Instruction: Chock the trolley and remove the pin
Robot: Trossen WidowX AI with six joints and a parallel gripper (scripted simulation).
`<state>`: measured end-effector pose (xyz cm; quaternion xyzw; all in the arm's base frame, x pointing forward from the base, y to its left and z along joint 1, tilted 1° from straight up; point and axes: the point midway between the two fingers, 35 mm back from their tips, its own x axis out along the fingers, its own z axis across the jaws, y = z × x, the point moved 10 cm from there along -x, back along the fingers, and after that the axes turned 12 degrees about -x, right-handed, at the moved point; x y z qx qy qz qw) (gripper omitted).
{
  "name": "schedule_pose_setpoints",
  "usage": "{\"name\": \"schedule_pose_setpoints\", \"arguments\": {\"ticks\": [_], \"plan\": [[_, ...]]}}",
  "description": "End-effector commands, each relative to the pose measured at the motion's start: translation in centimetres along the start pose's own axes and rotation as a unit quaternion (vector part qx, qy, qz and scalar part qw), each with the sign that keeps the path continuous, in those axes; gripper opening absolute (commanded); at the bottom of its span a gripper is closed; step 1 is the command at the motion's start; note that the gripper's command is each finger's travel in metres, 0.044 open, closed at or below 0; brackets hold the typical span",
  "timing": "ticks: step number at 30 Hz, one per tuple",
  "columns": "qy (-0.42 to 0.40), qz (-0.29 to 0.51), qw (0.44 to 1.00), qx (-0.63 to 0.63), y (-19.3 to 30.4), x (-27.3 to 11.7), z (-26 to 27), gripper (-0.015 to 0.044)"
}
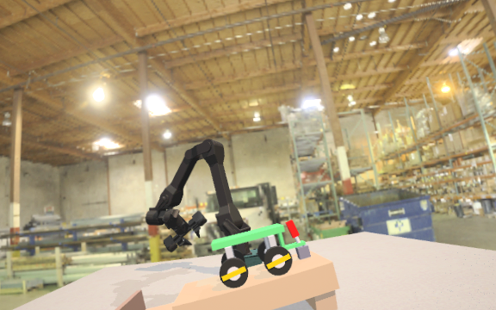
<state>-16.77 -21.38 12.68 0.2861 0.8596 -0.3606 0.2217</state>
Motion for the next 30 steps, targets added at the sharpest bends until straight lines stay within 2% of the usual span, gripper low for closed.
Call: {"name": "schedule_pose_setpoints", "arguments": {"ticks": [1,15,30], "plan": [[-0.039,-0.026,0.997,-0.061,0.3,-2.5,1.1,0.019],[-0.139,-0.109,0.948,-0.264,3.1,-9.7,3.9,0.019],[-0.213,-0.208,0.832,-0.468,8.0,-16.8,4.9,0.019]]}}
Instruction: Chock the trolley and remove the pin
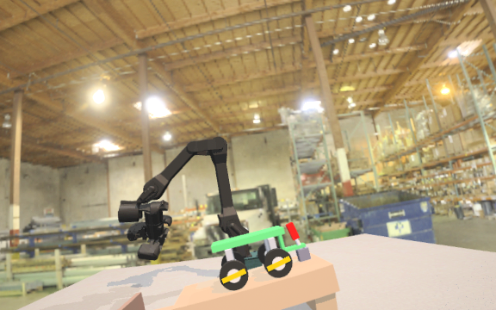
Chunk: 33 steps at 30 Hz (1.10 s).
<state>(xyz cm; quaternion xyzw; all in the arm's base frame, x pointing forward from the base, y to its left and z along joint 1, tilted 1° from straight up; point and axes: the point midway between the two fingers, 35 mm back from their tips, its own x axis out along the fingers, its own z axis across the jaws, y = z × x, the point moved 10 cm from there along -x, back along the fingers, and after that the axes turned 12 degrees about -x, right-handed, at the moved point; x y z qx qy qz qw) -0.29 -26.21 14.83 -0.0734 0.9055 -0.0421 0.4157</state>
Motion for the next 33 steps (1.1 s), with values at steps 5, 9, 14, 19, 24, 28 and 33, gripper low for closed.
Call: {"name": "schedule_pose_setpoints", "arguments": {"ticks": [5,9,14,19,24,28,33], "plan": [[-0.04,-0.061,0.989,-0.13,0.1,-3.8,2.9,0.019],[-0.055,-0.087,0.976,-0.191,0.5,-5.5,4.3,0.019],[-0.076,-0.123,0.952,-0.27,1.3,-7.8,6.2,0.019],[-0.098,-0.161,0.916,-0.353,2.5,-10.3,8.1,0.019],[-0.117,-0.198,0.871,-0.434,4.1,-12.7,9.7,0.019],[-0.129,-0.227,0.828,-0.497,5.7,-14.5,10.9,0.019],[-0.142,-0.26,0.766,-0.571,8.0,-16.6,12.1,0.019]]}}
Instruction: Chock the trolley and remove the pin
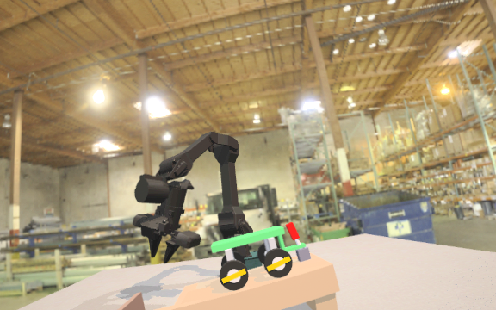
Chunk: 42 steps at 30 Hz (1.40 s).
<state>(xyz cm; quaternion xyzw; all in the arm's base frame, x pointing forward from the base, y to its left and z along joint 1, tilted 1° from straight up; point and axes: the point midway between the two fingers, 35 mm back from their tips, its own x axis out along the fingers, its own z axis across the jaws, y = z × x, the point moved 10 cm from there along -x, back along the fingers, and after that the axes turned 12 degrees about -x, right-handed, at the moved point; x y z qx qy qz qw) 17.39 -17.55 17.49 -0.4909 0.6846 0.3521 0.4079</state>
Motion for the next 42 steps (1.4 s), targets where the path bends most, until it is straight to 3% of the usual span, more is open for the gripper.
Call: {"name": "schedule_pose_setpoints", "arguments": {"ticks": [1,10,20,31,42], "plan": [[-0.014,-0.04,0.996,-0.083,-1.0,-2.0,2.1,0.019],[-0.042,-0.104,0.961,-0.252,-2.0,-5.3,6.9,0.019],[-0.067,-0.166,0.884,-0.432,-1.4,-8.8,12.2,0.019],[-0.076,-0.202,0.758,-0.616,0.6,-11.4,17.7,0.019],[-0.064,-0.211,0.588,-0.779,3.8,-13.1,22.8,0.019]]}}
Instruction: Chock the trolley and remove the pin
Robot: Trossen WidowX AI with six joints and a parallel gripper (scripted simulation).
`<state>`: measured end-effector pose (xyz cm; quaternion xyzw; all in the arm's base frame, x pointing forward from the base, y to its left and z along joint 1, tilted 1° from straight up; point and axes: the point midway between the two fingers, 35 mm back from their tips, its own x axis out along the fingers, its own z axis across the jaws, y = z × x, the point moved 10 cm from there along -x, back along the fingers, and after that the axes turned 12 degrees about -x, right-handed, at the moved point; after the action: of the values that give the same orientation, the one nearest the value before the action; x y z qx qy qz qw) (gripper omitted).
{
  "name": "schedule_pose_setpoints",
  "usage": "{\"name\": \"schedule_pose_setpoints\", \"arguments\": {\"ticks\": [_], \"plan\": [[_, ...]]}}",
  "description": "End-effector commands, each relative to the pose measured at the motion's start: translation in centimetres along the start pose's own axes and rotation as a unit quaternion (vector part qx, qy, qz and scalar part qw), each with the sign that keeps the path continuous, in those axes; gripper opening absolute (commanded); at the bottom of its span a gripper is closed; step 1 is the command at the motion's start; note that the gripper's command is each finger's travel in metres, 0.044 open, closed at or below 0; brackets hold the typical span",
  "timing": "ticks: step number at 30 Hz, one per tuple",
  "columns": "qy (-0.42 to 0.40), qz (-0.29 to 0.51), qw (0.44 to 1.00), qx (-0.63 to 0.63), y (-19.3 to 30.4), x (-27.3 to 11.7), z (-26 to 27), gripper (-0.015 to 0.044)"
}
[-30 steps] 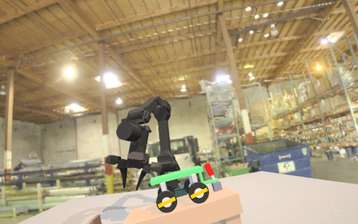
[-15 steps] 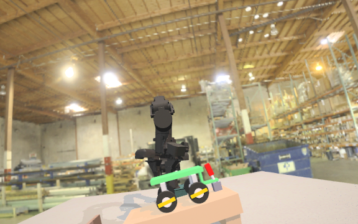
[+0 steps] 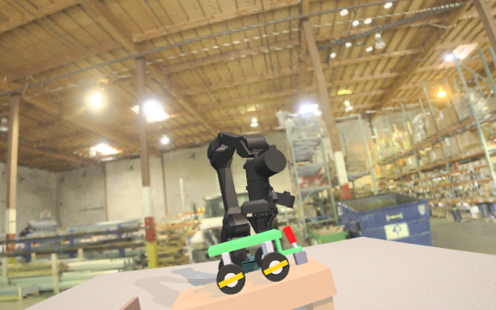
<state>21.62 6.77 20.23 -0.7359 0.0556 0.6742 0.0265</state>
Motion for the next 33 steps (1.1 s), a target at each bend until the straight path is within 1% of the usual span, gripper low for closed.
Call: {"name": "schedule_pose_setpoints", "arguments": {"ticks": [1,9,17,33], "plan": [[-0.015,-0.009,0.995,-0.097,-2.3,0.0,1.1,0.019],[-0.034,-0.021,0.967,-0.25,-5.5,-0.2,3.6,0.019],[-0.035,-0.021,0.967,-0.253,-5.6,-0.2,3.6,0.019],[-0.035,-0.021,0.967,-0.253,-5.7,4.2,4.0,0.019]]}}
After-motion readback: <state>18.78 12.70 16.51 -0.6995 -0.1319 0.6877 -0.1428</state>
